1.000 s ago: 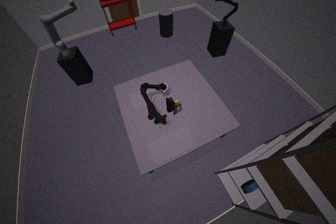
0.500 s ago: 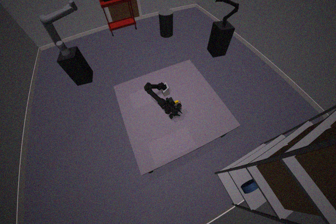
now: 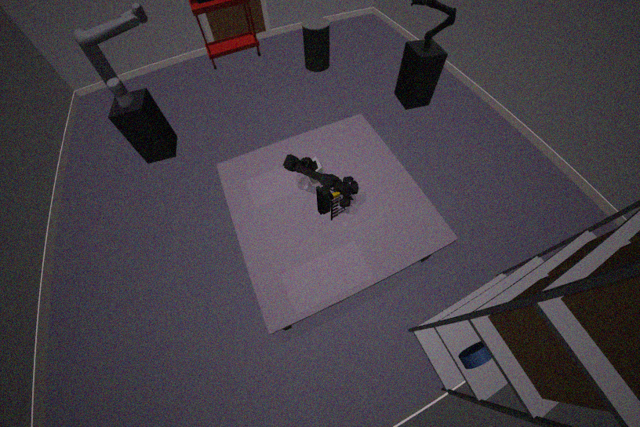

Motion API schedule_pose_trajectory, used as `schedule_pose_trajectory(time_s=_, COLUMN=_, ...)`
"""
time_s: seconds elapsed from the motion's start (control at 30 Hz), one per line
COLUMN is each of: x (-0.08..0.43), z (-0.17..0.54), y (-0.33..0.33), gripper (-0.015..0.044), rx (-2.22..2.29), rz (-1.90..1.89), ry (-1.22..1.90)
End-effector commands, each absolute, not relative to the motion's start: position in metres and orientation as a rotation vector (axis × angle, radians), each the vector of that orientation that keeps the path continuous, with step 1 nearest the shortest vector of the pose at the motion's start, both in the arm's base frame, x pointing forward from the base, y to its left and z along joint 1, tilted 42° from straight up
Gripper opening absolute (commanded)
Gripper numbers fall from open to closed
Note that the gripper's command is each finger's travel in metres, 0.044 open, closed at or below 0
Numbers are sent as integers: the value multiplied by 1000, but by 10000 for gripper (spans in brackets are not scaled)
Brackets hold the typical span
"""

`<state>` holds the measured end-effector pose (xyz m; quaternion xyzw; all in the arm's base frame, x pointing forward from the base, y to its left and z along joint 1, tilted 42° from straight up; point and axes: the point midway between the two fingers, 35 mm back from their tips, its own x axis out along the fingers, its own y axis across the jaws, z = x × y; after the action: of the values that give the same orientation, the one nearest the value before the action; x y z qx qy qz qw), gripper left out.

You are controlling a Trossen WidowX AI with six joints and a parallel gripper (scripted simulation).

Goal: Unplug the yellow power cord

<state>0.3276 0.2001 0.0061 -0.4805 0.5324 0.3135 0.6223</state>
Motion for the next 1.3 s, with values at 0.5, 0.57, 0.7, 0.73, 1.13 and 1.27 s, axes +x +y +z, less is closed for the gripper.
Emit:
schedule_pose_trajectory(time_s=0.5, x=247, z=-19, y=155, gripper=160, rx=-1949, rz=909, ry=1559)
schedule_pose_trajectory(time_s=0.57, x=247, z=-19, y=155, gripper=160, rx=-1949, rz=909, ry=1559)
schedule_pose_trajectory(time_s=0.7, x=248, z=-18, y=155, gripper=160, rx=-1949, rz=909, ry=1559)
schedule_pose_trajectory(time_s=0.73, x=248, z=-18, y=155, gripper=160, rx=-1949, rz=909, ry=1559)
schedule_pose_trajectory(time_s=1.13, x=252, z=-6, y=141, gripper=160, rx=-1950, rz=909, ry=1560)
schedule_pose_trajectory(time_s=1.27, x=253, z=-1, y=137, gripper=160, rx=-1950, rz=908, ry=1560)
